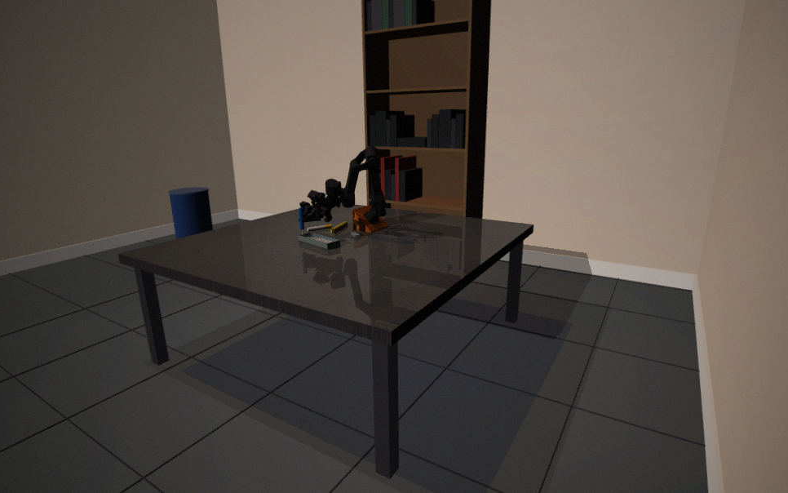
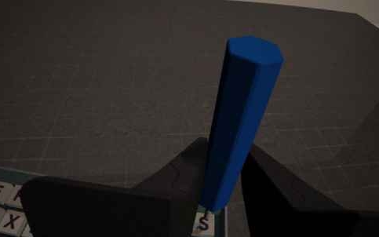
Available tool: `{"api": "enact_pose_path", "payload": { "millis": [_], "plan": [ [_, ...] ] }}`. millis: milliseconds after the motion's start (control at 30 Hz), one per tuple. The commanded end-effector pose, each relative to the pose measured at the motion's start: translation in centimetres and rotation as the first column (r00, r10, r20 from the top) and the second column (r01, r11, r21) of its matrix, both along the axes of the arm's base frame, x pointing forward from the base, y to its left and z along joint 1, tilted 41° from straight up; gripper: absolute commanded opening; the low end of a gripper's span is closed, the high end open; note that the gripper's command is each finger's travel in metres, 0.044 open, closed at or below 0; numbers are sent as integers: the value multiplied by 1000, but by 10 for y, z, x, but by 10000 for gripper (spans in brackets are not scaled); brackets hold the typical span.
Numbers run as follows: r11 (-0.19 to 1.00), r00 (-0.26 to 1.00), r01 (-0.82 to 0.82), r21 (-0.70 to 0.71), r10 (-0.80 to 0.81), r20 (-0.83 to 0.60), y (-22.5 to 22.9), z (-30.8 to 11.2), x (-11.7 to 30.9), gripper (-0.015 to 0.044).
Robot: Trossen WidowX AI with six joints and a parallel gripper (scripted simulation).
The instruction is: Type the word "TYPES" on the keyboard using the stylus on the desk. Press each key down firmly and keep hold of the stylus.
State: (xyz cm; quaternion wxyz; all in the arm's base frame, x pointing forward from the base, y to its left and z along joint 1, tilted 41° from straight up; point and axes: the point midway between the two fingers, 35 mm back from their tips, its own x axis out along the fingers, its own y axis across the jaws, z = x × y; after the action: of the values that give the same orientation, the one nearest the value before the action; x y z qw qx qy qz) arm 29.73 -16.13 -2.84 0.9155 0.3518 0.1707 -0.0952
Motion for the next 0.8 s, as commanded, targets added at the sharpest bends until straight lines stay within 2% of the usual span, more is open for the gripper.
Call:
{"api": "enact_pose_path", "payload": {
  "millis": [0, 767],
  "plan": [
    [1000, 1000, 4, 4, -4, -4, 2, -3, 0, 81],
    [1000, 1000, 4, 4, -4, -4, 7, -10, 1, 81]
  ]
}}
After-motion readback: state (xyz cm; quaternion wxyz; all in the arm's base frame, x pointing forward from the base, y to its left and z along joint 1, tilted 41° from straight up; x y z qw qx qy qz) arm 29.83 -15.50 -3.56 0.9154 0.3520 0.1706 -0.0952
